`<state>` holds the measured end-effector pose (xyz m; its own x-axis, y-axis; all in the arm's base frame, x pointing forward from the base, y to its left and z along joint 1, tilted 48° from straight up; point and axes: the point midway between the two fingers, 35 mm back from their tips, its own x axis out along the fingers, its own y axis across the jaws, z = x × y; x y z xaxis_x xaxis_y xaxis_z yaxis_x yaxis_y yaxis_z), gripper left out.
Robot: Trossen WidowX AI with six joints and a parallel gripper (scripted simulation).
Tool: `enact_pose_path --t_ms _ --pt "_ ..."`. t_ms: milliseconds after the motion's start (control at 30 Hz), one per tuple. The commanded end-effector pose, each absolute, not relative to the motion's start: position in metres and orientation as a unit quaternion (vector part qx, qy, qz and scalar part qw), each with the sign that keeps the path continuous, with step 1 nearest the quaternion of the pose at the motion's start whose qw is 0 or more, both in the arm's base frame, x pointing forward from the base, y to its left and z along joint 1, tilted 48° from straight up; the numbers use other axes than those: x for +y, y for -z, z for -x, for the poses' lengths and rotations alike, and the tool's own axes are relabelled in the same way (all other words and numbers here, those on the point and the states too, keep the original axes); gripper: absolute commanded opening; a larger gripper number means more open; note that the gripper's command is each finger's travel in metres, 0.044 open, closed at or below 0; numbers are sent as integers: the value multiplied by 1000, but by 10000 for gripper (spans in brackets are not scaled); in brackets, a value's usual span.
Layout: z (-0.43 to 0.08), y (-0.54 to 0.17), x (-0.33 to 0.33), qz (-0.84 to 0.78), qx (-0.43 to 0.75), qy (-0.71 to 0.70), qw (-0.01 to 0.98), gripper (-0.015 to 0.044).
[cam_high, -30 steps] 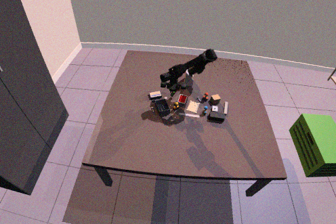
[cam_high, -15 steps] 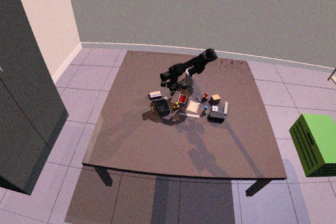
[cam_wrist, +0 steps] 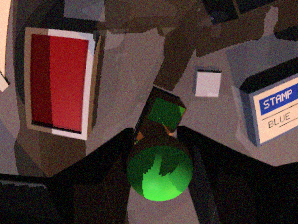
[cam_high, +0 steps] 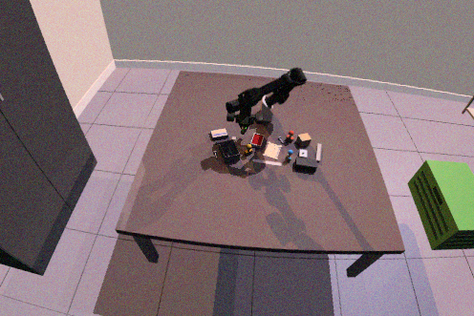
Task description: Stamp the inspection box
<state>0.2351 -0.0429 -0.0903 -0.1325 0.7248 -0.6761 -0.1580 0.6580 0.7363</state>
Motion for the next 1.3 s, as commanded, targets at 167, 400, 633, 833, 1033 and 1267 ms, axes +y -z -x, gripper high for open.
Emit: enact_pose_path --t_ms 167,400,633,833,1033,1267 --pt "-236 87 -47 -212 664 -354 624 0" --pt "-236 85 -49 -212 664 -354 623 0" --pt "-236 82 -52 -212 664 -354 623 0" --pt "-236 80 -54 -212 664 -354 623 0" --pt "-236 78 -56 -212 664 -354 623 0" --pt "-236 75 -58 -212 664 -355 623 0"
